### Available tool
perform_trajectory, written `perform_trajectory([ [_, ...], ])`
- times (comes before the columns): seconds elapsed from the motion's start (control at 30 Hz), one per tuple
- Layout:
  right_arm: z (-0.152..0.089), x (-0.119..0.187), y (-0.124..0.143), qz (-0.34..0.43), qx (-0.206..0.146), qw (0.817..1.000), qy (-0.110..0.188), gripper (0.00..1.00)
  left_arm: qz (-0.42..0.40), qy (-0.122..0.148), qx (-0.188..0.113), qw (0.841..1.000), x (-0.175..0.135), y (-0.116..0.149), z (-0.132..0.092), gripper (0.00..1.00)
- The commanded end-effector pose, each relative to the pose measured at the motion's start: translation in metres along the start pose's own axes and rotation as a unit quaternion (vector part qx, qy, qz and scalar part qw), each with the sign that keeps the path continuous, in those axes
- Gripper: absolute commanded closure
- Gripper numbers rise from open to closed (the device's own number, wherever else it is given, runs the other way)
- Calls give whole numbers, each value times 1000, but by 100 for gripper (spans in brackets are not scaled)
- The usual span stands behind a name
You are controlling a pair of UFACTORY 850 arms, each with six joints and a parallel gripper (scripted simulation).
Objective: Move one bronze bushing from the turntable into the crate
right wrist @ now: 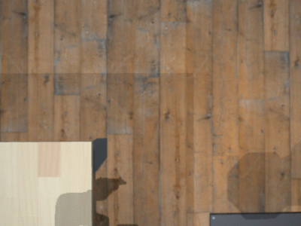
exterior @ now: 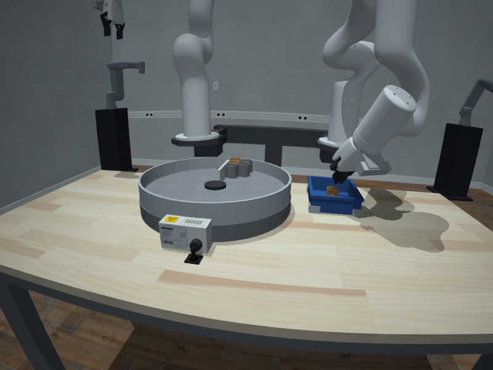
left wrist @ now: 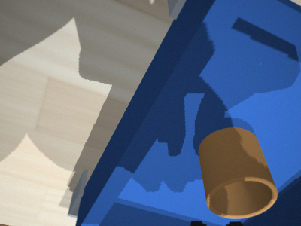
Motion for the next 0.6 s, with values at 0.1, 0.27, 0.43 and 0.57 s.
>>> perform_trajectory([
  [0.1, -1, 0, 0, 0, 1, 1000, 0, 0, 0, 0, 0, 1000, 4, 16, -20, 87],
  [0.27, -1, 0, 0, 0, 1, 1000, 0, 0, 0, 0, 0, 1000, 8, 29, -37, 87],
  [0.43, -1, 0, 0, 0, 1, 1000, 0, 0, 0, 0, 0, 1000, 10, 37, -46, 87],
  [0.57, -1, 0, 0, 0, 1, 1000, 0, 0, 0, 0, 0, 1000, 10, 38, -48, 87],
])
Point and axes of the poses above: on each arm, the point where the finger pads meet when closed, its own z axis out along the fingers, its own x axis across the jaws, y = z × x, the point moved 8 cm from there along -z, back along the fingers, and after that the axes turned 14 degrees about z, right-handed, at the moved point
